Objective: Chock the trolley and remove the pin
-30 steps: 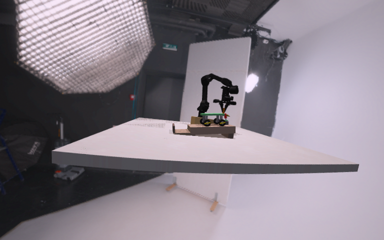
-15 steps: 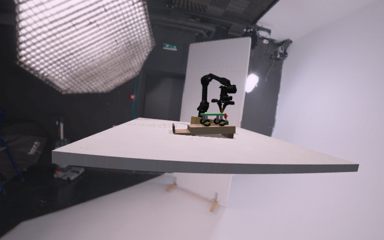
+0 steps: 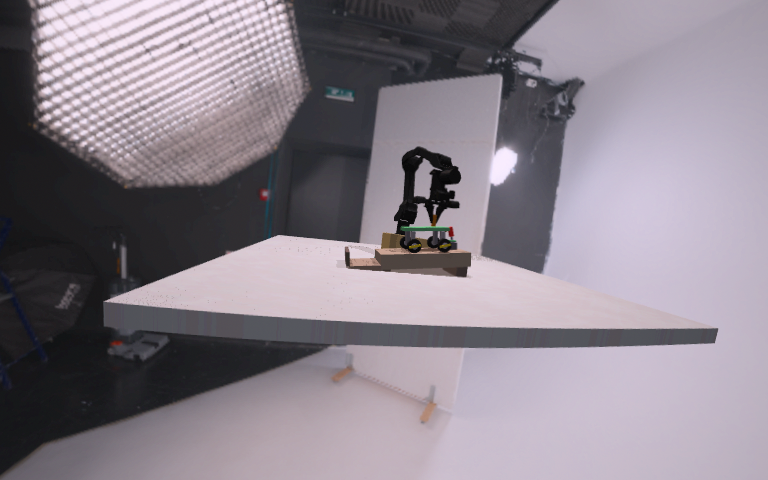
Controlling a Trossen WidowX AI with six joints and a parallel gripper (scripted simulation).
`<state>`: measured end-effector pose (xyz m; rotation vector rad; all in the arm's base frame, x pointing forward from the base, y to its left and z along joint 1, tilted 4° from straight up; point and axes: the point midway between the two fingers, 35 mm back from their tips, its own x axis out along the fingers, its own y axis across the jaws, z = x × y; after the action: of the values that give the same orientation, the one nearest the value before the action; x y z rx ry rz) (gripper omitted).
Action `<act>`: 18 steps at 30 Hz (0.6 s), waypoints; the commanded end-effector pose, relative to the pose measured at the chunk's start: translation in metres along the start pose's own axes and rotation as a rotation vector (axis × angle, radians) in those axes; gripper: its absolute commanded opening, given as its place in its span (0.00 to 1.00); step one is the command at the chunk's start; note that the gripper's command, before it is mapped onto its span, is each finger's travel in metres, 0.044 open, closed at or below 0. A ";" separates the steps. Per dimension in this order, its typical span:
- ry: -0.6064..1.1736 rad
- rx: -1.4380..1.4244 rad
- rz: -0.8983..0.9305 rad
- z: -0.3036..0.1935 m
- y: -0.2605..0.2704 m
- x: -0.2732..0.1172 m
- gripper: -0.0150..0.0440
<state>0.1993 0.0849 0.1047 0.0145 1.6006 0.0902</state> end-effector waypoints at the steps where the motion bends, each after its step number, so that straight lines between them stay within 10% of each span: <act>1: 0.004 -0.001 -0.006 0.003 -0.013 0.001 0.25; 18: 0.003 -0.001 -0.011 0.016 -0.070 0.004 0.25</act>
<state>0.2159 0.0257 0.0976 0.0091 1.6014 0.0850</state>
